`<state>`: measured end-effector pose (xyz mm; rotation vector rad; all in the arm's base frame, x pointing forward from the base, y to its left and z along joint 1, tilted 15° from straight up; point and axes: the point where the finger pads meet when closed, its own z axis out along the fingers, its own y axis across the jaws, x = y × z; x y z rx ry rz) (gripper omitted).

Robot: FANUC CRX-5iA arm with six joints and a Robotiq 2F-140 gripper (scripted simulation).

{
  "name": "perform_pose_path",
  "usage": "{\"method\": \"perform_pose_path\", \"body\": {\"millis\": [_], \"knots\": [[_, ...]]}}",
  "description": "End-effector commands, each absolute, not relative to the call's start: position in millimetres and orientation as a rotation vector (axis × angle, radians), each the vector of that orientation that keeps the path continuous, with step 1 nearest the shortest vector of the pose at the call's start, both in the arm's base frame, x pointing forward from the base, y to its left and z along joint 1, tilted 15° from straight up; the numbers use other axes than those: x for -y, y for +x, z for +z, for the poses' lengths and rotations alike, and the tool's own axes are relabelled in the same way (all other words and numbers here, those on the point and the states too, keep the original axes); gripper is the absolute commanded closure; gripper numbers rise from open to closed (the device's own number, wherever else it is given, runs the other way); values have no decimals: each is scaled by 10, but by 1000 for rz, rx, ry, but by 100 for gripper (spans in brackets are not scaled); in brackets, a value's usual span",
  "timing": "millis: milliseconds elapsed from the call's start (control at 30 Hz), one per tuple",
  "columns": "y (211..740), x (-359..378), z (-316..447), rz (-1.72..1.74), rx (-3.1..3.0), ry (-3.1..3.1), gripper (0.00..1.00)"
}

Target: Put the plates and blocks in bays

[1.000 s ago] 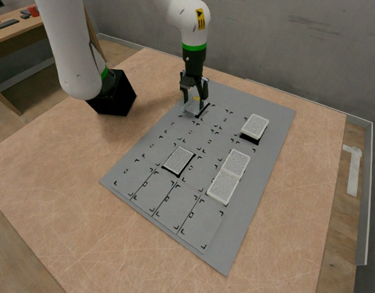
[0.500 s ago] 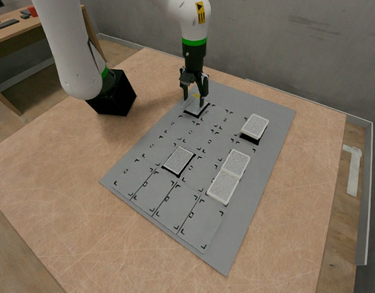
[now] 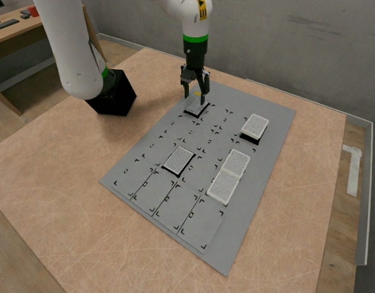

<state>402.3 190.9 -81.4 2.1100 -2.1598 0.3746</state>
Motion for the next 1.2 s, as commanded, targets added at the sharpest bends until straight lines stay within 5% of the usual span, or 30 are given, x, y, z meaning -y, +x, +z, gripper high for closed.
{"method": "perform_pose_path", "body": {"millis": [0, 1167], "knots": [[4030, -1959, -822, 375, 2160, 2111, 90], [4057, -2137, -1045, 375, 2160, 2111, 90]]}}
